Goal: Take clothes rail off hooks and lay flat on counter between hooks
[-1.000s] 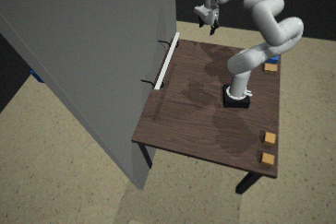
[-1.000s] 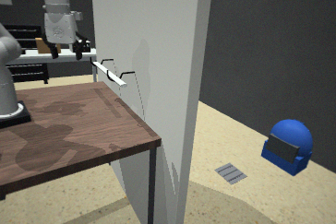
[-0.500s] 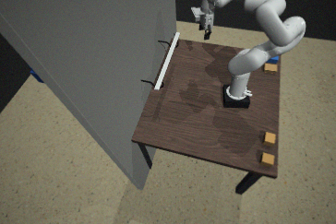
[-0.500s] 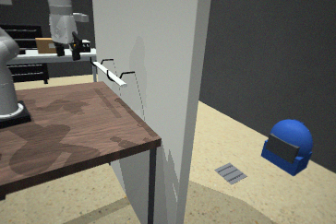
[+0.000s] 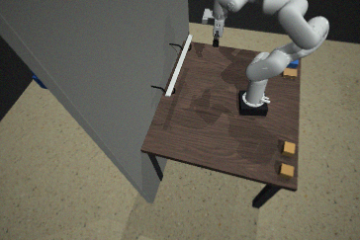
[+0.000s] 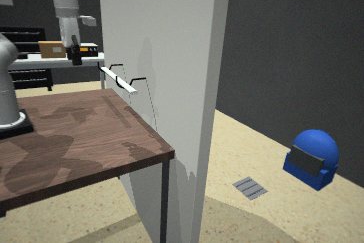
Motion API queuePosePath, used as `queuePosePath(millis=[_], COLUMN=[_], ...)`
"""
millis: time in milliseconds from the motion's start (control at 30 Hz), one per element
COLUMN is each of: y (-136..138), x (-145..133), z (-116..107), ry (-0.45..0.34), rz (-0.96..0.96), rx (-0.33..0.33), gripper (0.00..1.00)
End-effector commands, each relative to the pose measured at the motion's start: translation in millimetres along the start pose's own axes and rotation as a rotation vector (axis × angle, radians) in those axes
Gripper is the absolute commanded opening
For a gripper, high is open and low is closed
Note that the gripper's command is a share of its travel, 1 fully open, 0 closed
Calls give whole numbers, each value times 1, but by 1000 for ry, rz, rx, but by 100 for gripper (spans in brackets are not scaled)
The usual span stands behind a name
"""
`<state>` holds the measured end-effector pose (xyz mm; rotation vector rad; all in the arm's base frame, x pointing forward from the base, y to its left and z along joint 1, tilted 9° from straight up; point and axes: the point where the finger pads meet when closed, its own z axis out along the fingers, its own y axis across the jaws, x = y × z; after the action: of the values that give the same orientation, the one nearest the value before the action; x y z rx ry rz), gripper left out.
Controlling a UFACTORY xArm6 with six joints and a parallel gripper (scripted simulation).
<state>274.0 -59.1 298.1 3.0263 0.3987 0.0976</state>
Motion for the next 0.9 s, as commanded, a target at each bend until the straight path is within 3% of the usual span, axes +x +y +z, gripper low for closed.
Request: queuePosePath(millis=[0,867], y=[-11,-67], x=[2,2], z=[1,11], ry=[-8,-6], rz=[136,935], rx=[-20,-47], gripper=[100,100])
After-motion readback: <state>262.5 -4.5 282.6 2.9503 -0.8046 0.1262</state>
